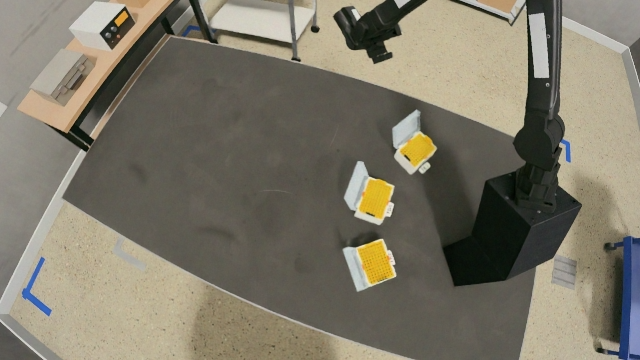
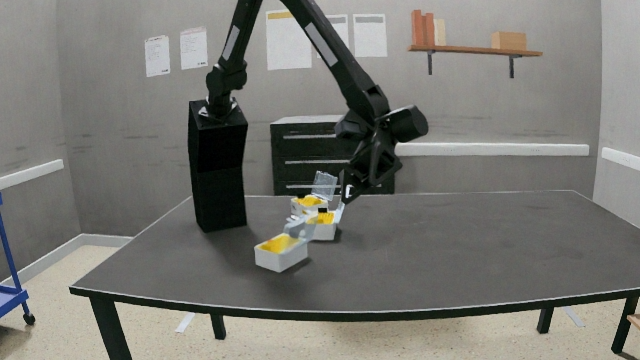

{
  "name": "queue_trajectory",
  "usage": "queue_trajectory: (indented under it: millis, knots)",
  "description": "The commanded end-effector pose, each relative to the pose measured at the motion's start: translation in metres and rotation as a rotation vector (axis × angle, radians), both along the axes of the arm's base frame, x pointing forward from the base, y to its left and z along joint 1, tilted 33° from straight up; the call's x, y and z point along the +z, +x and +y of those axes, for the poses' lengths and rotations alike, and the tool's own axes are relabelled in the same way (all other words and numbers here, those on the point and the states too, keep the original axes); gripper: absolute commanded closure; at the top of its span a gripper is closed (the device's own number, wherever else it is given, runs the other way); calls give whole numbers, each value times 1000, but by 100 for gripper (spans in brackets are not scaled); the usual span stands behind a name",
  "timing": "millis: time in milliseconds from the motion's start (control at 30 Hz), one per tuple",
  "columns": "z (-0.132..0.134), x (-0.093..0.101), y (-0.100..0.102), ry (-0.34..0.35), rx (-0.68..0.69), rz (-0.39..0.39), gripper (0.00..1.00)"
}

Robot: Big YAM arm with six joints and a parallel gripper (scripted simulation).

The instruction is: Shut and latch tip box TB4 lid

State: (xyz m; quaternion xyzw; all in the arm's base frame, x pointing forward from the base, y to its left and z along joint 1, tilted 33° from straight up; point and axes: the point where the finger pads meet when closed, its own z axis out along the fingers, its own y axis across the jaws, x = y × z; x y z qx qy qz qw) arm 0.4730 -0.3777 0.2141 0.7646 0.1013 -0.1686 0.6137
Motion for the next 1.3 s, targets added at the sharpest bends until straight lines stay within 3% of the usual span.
queue_trajectory:
  millis: [0, 533, 567, 667, 733, 800, 833, 900, 933, 1100, 1167, 1200, 1233, 1267]
  knots:
    - [0, 7, 2, -7, 0, -12, 0]
    - [0, 7, 2, -7, 0, -12, 0]
    - [-6, 12, -11, 18, 12, 0, 100]
    - [-10, 5, -18, 39, 41, -10, 100]
    - [-10, -5, -26, 99, 81, 31, 100]
    - [-13, -14, -29, 101, 90, 21, 100]
    - [-14, -36, -29, 119, 89, 53, 100]
    - [-13, -36, -33, 143, 109, 60, 100]
    - [-12, -23, -39, 159, 130, 53, 100]
    - [-12, -33, -47, 189, 160, 55, 100]
    - [-11, -43, -55, 230, 188, 76, 100]
    - [-12, -43, -56, 217, 190, 57, 100]
    - [-13, -66, -58, 238, 187, 87, 100]
    - [-11, -50, -61, 242, 211, 64, 100]
